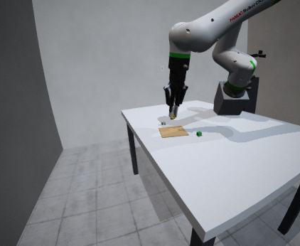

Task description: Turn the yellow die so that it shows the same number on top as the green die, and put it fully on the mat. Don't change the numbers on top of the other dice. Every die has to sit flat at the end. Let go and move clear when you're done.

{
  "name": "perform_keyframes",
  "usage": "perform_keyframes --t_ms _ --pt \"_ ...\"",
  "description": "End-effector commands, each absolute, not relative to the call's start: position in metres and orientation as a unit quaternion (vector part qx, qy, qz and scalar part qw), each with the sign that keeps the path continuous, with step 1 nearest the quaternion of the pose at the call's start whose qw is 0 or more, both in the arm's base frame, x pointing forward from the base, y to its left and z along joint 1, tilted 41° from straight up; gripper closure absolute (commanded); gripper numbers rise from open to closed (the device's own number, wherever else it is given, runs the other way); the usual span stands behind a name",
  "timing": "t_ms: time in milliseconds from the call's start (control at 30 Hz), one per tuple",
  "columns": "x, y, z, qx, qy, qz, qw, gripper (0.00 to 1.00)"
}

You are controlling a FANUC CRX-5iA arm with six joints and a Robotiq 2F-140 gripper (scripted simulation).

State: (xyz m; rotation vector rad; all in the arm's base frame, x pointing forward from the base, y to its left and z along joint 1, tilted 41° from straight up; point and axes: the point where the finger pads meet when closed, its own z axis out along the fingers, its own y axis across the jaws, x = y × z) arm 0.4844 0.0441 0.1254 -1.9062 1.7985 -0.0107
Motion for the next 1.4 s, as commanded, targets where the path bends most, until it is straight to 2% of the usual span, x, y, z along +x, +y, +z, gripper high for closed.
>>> perform_keyframes --t_ms 0,367,600,933,1133,1367 --pt "0.482 0.042 0.121 -0.703 0.660 0.013 0.263 0.91" --pt "0.485 0.040 0.123 -0.698 0.624 0.087 0.340 0.91" --pt "0.485 0.036 0.119 -0.697 0.619 0.101 0.348 0.91" --pt "0.487 0.033 0.119 -0.681 0.575 0.177 0.419 0.91" --pt "0.488 0.029 0.115 -0.679 0.571 0.184 0.423 0.91" --pt "0.489 0.029 0.112 -0.662 0.533 0.243 0.468 0.91"
